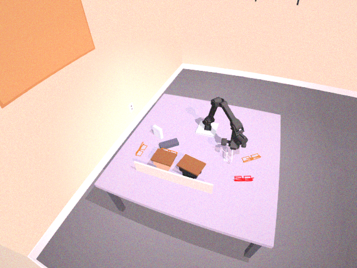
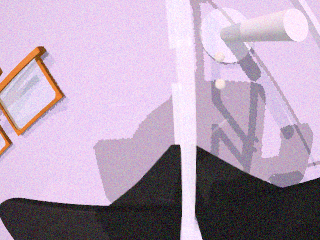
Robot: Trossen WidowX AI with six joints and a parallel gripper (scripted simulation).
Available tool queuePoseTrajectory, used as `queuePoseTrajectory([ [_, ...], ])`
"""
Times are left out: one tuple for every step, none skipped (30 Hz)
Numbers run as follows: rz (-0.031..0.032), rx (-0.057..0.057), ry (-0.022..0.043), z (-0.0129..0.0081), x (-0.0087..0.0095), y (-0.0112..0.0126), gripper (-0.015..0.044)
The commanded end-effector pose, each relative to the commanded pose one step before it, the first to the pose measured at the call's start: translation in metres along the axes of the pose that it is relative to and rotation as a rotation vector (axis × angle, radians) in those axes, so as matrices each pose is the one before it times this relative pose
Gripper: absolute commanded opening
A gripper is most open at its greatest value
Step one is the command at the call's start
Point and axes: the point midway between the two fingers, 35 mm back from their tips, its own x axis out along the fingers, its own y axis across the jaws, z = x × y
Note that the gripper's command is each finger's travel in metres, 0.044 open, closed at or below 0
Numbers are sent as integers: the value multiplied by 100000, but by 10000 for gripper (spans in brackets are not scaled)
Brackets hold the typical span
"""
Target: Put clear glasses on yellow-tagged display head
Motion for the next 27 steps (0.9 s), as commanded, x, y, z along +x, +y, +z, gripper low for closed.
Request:
queuePoseTrajectory([
  [278, 196, 185, -186, 65, 262, 0],
  [2, 0, 1, -17, 0, 21, 0],
  [3, 0, 2, -26, 0, 33, 0],
  [3, 0, 3, -32, 0, 41, 0],
  [4, 0, 3, -39, 0, 49, 0],
  [5, 0, 4, -47, 0, 60, 0],
  [5, 0, 4, -49, 0, 61, 0],
  [5, 0, 4, -53, 0, 65, 0],
  [5, 0, 4, -51, 0, 62, 0],
  [5, 0, 4, -55, 0, 65, 0],
  [5, 0, 4, -54, 0, 63, 0],
  [5, 0, 4, -53, 0, 60, 0],
  [5, 0, 4, -52, 0, 58, 0],
  [4, 0, 4, -52, 0, 57, 0],
  [4, 0, 4, -53, 0, 56, 0],
  [4, 0, 4, -54, 0, 56, 0],
  [4, 0, 4, -54, 0, 55, 0],
  [4, 0, 4, -55, 0, 55, 0],
  [4, 0, 4, -55, 0, 54, 0],
  [4, 0, 4, -55, 0, 53, 0],
  [5, 0, 5, -64, 0, 59, 0],
  [5, 0, 5, -65, 0, 59, 0],
  [4, 0, 5, -65, 0, 57, 0],
  [4, 0, 5, -64, 0, 55, 0],
  [4, 0, 5, -65, 0, 54, 0],
  [4, 0, 5, -65, 0, 53, 0],
  [4, 0, 5, -66, 0, 53, 0],
])
